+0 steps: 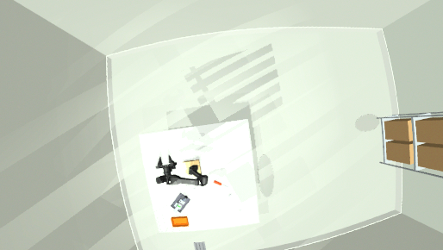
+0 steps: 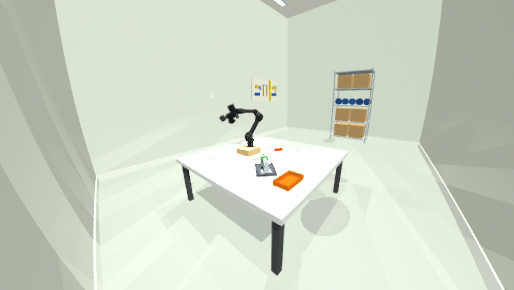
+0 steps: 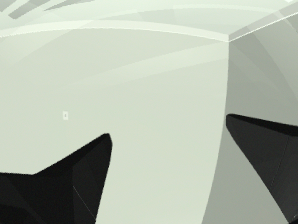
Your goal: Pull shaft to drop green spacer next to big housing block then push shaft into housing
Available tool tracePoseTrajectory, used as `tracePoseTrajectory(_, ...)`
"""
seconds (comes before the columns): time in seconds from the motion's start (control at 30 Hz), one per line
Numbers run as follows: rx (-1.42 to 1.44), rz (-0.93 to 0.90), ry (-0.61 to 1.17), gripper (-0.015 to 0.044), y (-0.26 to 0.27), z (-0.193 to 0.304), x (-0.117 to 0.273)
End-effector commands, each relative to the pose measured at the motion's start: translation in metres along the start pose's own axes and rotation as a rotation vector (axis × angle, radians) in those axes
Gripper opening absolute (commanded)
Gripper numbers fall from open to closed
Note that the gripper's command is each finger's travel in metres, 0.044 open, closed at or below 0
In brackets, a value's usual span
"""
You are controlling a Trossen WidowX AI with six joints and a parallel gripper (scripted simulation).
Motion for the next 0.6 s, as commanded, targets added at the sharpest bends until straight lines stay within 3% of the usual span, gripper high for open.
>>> tracePoseTrajectory(0.0,0.039,0.222,-0.012,0.0440,-0.060,-0.025,0.020)
tracePoseTrajectory(0.3,0.133,0.718,-0.037,0.0440,-0.165,-0.090,0.113)
tracePoseTrajectory(0.57,0.240,1.151,-0.070,0.0440,-0.202,-0.162,0.226)
Point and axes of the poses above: the point midway between the two fingers, 35 mm back from their tips, its own x axis back along the fingers, its own y axis across the jaws, z = x × y, the point moved 1 cm from there along x, back along the fingers, and after that the axes turned 5 degrees about -x, right-handed, at the moved point
